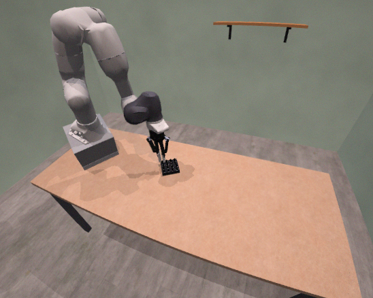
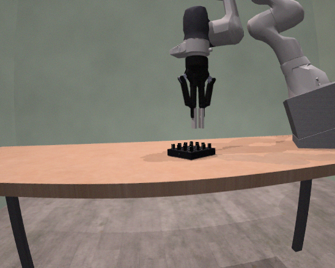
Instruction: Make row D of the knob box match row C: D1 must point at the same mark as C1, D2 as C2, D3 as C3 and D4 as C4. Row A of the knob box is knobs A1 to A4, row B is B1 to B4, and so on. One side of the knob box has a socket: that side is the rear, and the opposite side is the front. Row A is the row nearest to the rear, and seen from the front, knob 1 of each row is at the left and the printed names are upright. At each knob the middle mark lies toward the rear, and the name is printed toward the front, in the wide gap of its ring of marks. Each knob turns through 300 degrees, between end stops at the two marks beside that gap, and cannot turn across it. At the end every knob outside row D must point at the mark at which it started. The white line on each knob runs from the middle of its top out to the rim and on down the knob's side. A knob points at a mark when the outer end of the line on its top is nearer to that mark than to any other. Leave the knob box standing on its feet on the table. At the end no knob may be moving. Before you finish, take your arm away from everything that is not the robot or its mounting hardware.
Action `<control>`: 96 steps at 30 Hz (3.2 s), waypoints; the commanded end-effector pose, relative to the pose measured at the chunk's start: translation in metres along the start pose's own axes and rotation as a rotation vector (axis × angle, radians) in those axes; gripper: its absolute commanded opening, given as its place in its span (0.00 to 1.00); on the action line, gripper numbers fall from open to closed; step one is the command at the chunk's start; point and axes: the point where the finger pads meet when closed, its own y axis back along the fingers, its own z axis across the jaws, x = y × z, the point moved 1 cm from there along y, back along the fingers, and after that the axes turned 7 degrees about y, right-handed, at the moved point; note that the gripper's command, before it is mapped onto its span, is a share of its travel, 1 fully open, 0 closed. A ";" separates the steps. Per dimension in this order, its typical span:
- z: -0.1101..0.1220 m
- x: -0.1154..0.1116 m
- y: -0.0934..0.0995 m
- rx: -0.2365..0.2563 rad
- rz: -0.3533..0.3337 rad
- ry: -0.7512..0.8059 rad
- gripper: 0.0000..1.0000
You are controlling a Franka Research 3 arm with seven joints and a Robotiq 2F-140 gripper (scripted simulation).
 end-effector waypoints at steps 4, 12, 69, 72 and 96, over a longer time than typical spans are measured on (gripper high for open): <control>-0.001 0.002 0.002 -0.015 -0.020 0.202 0.12; -0.001 0.004 0.003 -0.014 -0.021 0.295 0.12; -0.001 0.005 -0.004 -0.014 -0.021 0.328 0.12; -0.001 0.005 -0.007 -0.014 -0.021 0.328 0.12; -0.001 0.005 -0.033 -0.014 -0.021 0.328 0.12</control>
